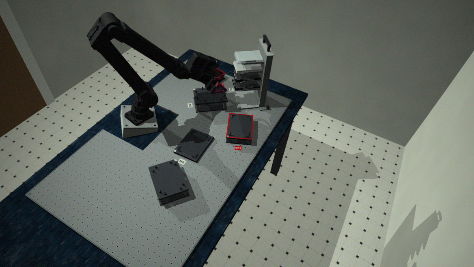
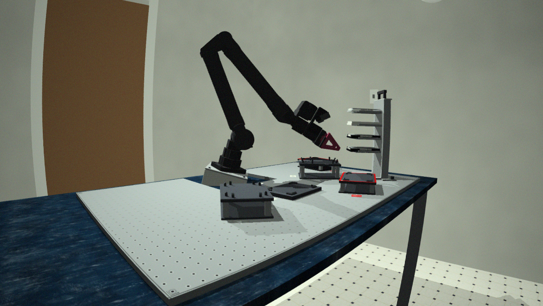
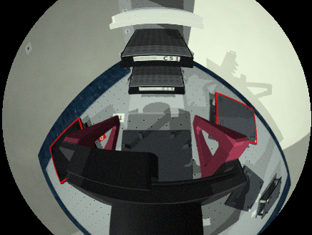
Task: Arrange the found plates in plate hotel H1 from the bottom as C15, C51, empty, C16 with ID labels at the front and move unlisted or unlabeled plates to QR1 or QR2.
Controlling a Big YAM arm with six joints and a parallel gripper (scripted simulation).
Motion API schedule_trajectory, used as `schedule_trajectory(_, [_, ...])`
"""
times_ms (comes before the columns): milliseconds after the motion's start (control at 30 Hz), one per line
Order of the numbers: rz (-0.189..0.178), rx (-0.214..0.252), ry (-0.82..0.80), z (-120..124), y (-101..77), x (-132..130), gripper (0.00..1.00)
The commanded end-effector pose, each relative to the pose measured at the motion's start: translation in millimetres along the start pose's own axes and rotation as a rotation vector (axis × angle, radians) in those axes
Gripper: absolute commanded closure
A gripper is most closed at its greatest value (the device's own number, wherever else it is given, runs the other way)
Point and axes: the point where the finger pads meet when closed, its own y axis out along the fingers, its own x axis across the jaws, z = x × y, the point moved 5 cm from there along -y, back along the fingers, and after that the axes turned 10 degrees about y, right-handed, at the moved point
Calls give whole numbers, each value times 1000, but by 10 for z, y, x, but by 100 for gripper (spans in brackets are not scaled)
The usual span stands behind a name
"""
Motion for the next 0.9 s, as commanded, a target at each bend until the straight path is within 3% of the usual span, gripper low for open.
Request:
schedule_trajectory(0, [-11, -64, 11, -304, 95, 76, 0])
schedule_trajectory(33, [-9, -48, 9, -223, 90, 55, 0])
schedule_trajectory(67, [-11, -64, 12, -316, 119, 78, 0])
schedule_trajectory(567, [-10, -64, 10, -391, 276, 86, 0])
schedule_trajectory(600, [-9, -45, 6, -308, 271, 72, 0])
schedule_trajectory(633, [-10, -63, 10, -400, 301, 87, 0])
schedule_trajectory(867, [-10, -64, 9, -444, 384, 92, 0])
